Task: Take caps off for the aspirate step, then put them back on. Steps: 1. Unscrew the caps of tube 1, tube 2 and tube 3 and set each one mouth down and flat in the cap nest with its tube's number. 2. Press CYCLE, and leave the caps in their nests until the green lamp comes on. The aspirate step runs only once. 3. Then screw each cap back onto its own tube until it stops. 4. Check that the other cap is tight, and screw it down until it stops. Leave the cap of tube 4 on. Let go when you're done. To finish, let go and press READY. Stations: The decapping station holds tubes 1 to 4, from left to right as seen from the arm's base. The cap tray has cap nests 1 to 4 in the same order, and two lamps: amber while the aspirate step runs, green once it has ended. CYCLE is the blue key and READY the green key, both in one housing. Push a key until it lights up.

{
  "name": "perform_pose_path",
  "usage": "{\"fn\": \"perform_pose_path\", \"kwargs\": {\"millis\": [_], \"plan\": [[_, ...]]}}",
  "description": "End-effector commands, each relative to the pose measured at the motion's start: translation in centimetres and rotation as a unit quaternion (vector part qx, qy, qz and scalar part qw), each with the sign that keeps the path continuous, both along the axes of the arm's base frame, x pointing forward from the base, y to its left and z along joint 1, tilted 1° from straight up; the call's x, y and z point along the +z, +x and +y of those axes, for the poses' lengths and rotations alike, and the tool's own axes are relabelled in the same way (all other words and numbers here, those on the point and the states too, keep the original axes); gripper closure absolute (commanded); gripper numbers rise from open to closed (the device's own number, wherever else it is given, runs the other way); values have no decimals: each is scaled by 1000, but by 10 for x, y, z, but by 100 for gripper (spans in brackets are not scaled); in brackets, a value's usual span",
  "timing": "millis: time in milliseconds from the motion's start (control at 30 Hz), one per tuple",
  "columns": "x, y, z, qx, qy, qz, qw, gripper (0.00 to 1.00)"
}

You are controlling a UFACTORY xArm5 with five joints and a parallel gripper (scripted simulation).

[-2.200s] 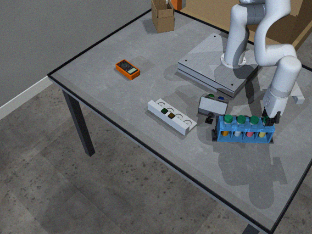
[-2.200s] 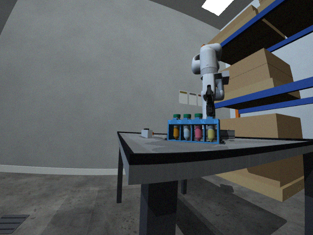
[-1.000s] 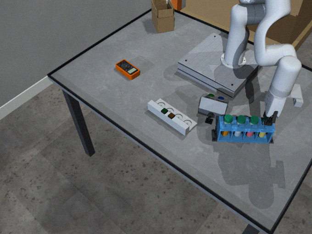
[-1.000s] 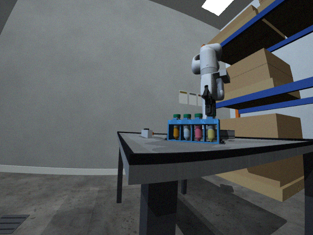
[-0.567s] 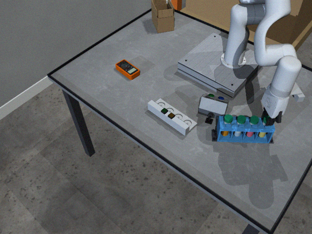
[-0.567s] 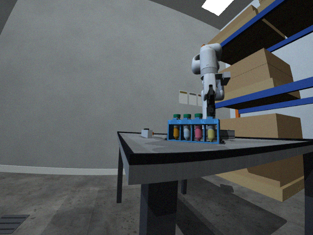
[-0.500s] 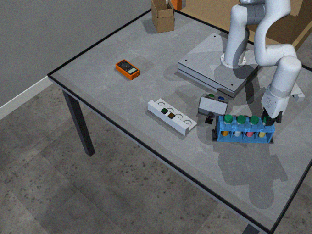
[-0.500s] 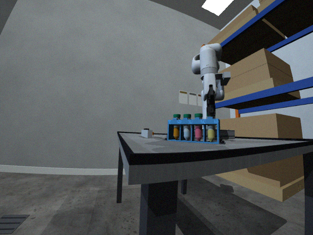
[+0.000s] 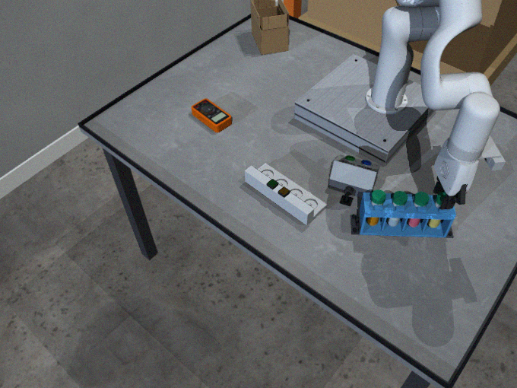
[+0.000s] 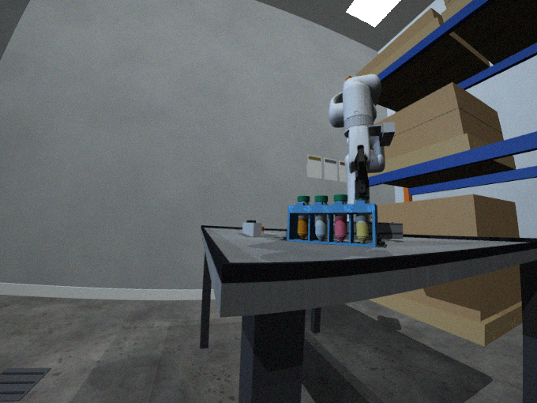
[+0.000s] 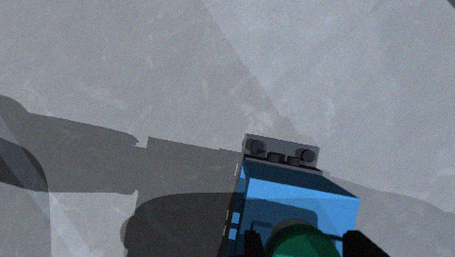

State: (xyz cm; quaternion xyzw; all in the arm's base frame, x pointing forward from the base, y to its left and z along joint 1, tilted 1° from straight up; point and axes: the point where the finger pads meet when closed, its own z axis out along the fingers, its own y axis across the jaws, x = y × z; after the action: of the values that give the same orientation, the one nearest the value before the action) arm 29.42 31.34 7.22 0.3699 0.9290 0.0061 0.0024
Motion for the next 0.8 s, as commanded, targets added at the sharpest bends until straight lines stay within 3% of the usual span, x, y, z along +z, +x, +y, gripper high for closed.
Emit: {"fn": "perform_pose_path", "kwargs": {"millis": [0,500,533,767], "plan": [[4,1,1,-95,6,4,995,54],[8,1,1,-95,6,4,995,54],[8,1,1,-95,6,4,995,100],[8,1,1,-95,6,4,995,100]]}}
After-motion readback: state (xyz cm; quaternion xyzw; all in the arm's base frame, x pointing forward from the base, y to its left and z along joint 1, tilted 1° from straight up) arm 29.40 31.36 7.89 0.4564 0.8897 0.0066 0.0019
